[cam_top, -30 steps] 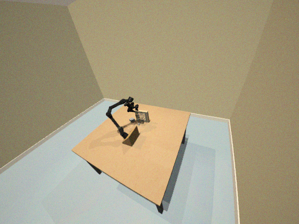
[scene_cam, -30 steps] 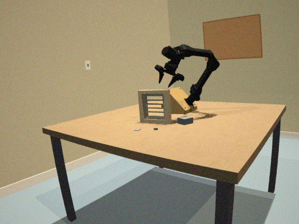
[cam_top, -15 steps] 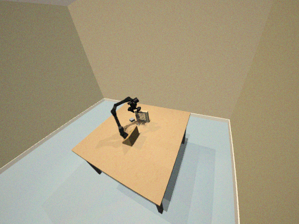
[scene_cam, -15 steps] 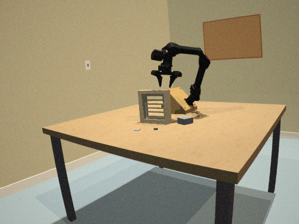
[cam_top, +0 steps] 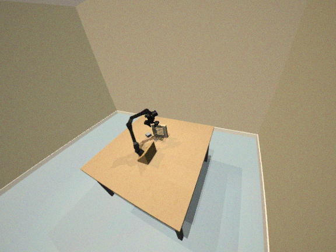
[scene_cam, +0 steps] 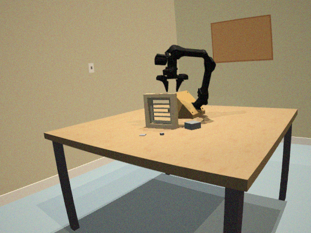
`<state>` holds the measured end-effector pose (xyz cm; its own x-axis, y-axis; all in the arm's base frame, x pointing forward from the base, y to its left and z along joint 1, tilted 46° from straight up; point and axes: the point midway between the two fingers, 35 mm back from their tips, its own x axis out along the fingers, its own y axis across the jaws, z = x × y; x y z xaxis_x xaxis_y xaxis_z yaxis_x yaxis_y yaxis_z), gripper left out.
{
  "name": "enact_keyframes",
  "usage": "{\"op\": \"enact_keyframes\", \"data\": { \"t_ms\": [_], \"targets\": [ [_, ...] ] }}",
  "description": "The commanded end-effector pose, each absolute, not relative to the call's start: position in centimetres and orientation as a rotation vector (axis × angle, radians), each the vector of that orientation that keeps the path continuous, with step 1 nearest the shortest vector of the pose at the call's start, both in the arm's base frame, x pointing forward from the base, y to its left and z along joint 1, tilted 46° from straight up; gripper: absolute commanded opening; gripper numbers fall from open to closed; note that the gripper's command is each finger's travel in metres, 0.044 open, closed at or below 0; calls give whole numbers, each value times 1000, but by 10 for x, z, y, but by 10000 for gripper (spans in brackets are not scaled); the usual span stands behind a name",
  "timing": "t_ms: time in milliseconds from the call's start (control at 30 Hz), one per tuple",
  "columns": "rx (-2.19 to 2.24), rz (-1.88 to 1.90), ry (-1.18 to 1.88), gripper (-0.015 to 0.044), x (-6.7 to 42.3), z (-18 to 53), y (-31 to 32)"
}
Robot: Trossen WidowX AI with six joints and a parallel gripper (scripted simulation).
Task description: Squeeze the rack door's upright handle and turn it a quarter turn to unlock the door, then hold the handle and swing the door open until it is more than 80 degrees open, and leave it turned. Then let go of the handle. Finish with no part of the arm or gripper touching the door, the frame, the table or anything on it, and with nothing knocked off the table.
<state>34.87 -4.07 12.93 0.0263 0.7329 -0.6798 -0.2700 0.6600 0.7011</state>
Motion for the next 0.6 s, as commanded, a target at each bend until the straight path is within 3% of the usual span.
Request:
{"op": "enact_keyframes", "data": {
  "t_ms": [0, 567],
  "targets": [
    [436, 818, 1356, 300, 349, 124, -35],
    [418, 831, 1437, 300, 348, 105, -15]
  ]
}}
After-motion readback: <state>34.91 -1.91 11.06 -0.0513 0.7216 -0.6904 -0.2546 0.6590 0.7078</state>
